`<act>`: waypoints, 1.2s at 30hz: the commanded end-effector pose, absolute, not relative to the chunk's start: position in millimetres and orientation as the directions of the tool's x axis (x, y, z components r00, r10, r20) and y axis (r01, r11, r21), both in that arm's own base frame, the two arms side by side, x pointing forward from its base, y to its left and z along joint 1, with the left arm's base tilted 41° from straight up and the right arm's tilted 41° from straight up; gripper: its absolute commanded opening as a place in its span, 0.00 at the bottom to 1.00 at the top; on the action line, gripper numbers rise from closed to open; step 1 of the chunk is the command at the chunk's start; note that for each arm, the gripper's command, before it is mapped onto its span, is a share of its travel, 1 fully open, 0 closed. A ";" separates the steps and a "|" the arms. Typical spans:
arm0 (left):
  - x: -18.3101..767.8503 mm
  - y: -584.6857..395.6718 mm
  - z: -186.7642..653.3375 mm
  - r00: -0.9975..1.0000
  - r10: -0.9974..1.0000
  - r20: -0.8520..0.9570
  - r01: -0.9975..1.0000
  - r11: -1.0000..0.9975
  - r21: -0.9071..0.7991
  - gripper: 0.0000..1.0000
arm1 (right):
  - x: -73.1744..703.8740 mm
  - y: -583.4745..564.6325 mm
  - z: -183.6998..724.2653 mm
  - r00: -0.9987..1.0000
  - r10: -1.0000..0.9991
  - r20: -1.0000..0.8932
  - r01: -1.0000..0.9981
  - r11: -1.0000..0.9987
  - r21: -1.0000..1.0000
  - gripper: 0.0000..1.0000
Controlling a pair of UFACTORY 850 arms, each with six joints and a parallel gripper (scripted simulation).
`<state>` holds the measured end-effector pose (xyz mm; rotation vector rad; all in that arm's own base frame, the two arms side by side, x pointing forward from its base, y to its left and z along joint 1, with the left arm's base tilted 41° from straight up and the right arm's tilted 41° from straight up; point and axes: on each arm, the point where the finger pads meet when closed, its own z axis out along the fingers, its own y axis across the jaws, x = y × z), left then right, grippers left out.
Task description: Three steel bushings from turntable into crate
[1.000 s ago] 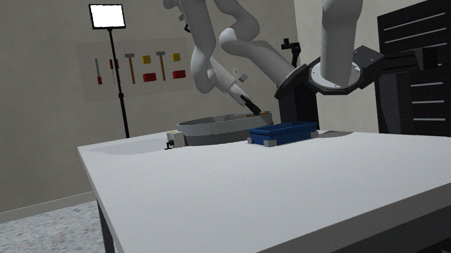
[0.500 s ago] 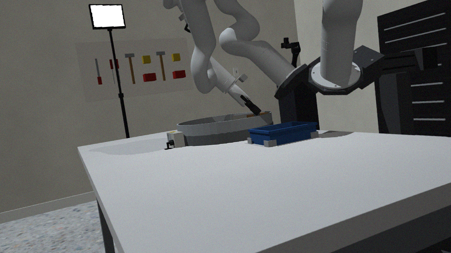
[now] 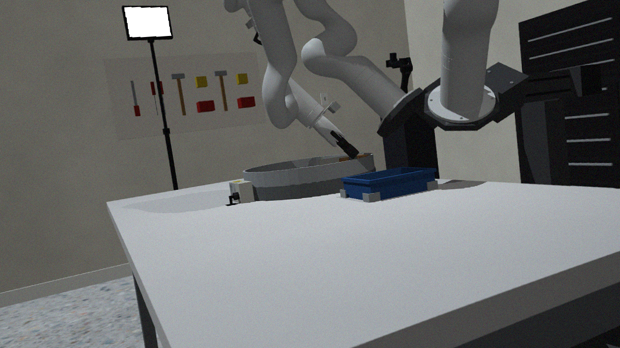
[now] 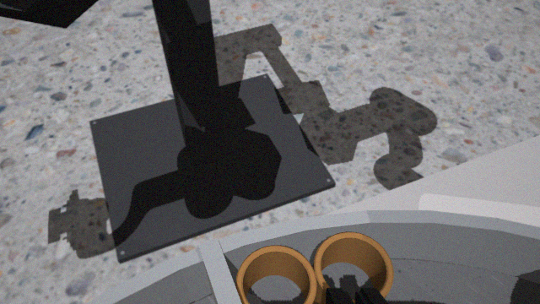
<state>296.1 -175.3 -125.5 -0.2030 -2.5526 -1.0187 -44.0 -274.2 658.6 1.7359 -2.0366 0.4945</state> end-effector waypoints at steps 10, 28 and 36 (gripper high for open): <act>295.2 -178.6 -122.7 -0.917 -0.006 0.399 0.270 0.728 0.630 0.00 | -44.0 -274.1 659.5 -0.135 -0.838 0.529 -0.987 0.158 0.000 1.00; 274.2 -209.5 -79.1 -0.917 -0.006 0.400 0.270 0.728 0.630 0.00 | -44.0 -274.1 659.5 -0.135 -0.838 0.529 -0.987 0.158 0.000 1.00; 273.9 -210.1 -78.3 -0.917 -0.006 0.400 0.270 0.728 0.630 0.00 | -44.0 -274.1 659.5 -0.135 -0.838 0.529 -0.987 0.158 0.000 1.00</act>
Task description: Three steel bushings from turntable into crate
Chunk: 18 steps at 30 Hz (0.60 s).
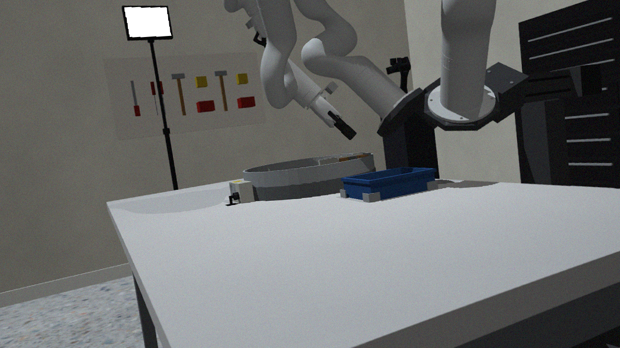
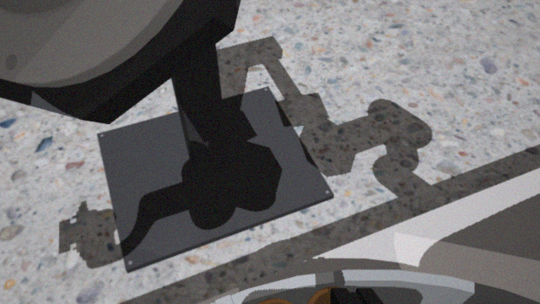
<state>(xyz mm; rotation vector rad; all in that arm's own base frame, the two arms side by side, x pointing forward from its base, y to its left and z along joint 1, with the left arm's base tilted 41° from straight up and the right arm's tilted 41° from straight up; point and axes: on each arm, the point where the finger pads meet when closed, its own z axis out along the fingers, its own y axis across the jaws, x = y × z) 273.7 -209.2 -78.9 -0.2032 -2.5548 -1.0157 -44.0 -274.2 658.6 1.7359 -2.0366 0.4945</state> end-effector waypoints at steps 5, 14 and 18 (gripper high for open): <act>273.9 -210.1 -78.3 -0.917 -0.006 0.400 0.270 0.728 0.630 0.00 | -44.0 -274.1 659.5 -0.135 -0.838 0.529 -0.987 0.158 0.000 1.00; 273.9 -210.1 -78.3 -0.917 -0.006 0.400 0.270 0.728 0.630 0.11 | -44.0 -274.1 659.5 -0.135 -0.838 0.529 -0.987 0.158 0.000 1.00; 273.9 -210.1 -78.3 -0.917 -0.006 0.400 0.270 0.728 0.630 0.11 | -44.0 -274.1 659.5 -0.135 -0.838 0.529 -0.987 0.158 0.000 1.00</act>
